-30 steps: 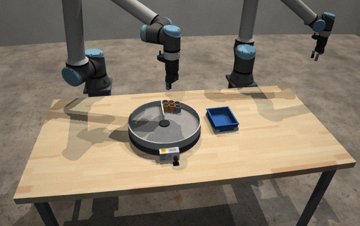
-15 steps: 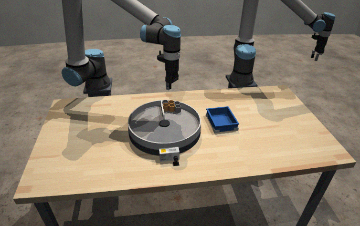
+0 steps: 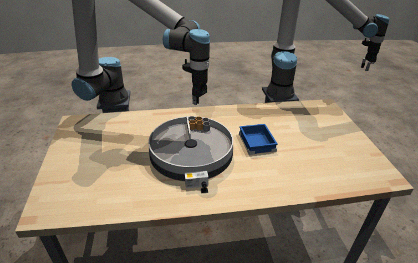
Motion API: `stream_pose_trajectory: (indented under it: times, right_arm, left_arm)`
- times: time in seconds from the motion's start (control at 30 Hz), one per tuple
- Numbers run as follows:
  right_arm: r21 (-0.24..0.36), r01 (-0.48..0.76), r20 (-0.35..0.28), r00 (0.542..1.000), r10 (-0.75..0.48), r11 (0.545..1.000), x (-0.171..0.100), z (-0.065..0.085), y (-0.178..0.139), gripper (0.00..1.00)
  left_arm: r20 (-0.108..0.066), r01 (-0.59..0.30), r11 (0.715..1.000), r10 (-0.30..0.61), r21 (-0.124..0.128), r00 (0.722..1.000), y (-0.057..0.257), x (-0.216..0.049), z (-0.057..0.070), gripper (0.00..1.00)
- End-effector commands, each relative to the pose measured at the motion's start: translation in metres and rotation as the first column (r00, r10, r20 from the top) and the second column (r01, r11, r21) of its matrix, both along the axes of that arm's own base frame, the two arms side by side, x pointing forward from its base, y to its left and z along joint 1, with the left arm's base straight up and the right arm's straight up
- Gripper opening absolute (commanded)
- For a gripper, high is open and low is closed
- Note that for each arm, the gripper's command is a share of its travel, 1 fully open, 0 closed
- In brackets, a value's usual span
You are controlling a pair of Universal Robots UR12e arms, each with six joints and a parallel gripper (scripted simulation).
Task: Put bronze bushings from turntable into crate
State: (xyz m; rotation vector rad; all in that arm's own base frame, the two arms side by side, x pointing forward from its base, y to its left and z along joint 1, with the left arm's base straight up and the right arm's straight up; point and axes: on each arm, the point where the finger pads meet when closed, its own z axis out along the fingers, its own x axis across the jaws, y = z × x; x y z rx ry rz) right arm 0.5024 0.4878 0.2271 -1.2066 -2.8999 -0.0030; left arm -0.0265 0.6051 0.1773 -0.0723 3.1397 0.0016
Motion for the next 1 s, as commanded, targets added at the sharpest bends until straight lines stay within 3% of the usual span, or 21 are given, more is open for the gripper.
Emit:
stream_pose_trajectory:
  times: [0.0,0.2,0.27,0.33,0.43,0.57,0.97]
  right_arm:
    - [-0.001,-0.003,-0.001,1.000,0.003,1.000,-0.002,-0.001,0.000,0.36]
    - [-0.002,-0.003,-0.002,1.000,0.003,1.000,-0.002,-0.003,0.000,0.36]
    - [-0.004,-0.003,-0.003,1.000,0.003,1.000,-0.001,-0.022,0.001,0.36]
    - [-0.004,-0.003,-0.003,1.000,0.003,1.000,0.001,-0.058,0.004,0.36]
    - [-0.004,-0.003,-0.003,1.000,0.003,1.000,0.001,-0.066,0.005,0.36]
    - [-0.004,-0.003,-0.003,1.000,0.003,1.000,0.003,-0.093,0.007,0.36]
    - [0.005,-0.003,0.003,1.000,0.003,1.000,0.005,-0.087,0.010,0.36]
  left_arm:
    - [-0.001,-0.001,1.000,0.001,-0.001,1.000,-0.002,-0.002,0.000,1.00]
    - [-0.001,-0.001,1.000,0.001,-0.001,1.000,-0.002,-0.002,0.000,1.00]
    - [-0.001,-0.001,1.000,0.001,-0.001,1.000,-0.002,-0.002,0.000,1.00]
    - [-0.001,-0.001,1.000,0.001,-0.001,1.000,-0.002,-0.002,0.000,1.00]
    - [-0.001,-0.001,1.000,0.001,-0.001,1.000,-0.002,-0.002,0.000,1.00]
    - [-0.001,-0.001,1.000,0.001,-0.001,1.000,-0.002,-0.002,0.000,1.00]
    - [-0.001,-0.001,1.000,0.001,-0.001,1.000,-0.002,-0.002,0.000,1.00]
